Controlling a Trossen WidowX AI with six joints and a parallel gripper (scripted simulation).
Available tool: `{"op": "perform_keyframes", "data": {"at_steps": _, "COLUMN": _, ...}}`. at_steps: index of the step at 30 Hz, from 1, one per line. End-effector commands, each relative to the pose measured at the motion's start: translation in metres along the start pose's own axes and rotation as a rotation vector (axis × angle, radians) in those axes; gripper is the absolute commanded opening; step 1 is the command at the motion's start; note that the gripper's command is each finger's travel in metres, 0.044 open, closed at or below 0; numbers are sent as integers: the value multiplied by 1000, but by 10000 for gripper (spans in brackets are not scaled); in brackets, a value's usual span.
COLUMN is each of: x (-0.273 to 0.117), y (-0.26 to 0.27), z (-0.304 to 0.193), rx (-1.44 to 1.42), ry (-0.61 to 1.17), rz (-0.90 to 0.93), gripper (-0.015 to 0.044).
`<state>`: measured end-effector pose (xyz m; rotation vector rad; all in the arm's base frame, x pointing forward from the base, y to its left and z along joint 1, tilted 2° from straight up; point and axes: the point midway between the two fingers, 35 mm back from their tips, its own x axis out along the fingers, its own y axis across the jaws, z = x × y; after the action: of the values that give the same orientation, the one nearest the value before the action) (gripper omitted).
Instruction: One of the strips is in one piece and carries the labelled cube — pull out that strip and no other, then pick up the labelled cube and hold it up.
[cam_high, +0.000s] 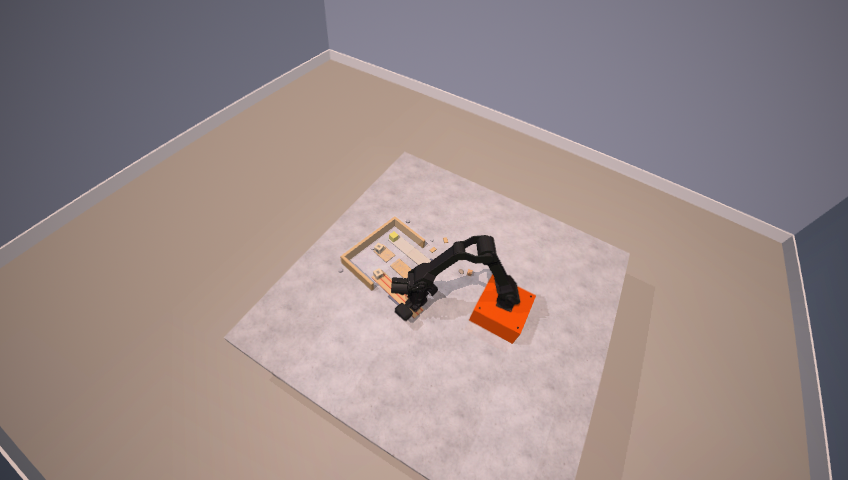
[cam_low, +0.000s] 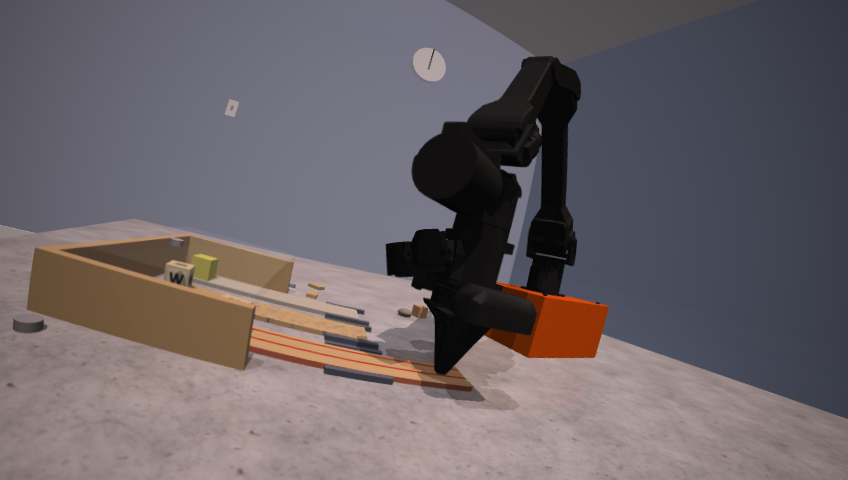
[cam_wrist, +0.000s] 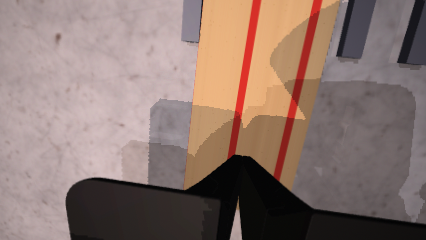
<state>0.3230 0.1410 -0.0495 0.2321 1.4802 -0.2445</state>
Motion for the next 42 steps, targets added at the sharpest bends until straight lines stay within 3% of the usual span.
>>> {"op": "perform_keyframes", "data": {"at_steps": 1, "x": 5, "y": -2, "z": -16, "rx": -5, "ry": 28, "rz": -10, "gripper": 0}}
{"op": "perform_keyframes", "data": {"at_steps": 42, "x": 4, "y": -2, "z": -77, "rx": -5, "ry": 34, "rz": -10, "gripper": 0}}
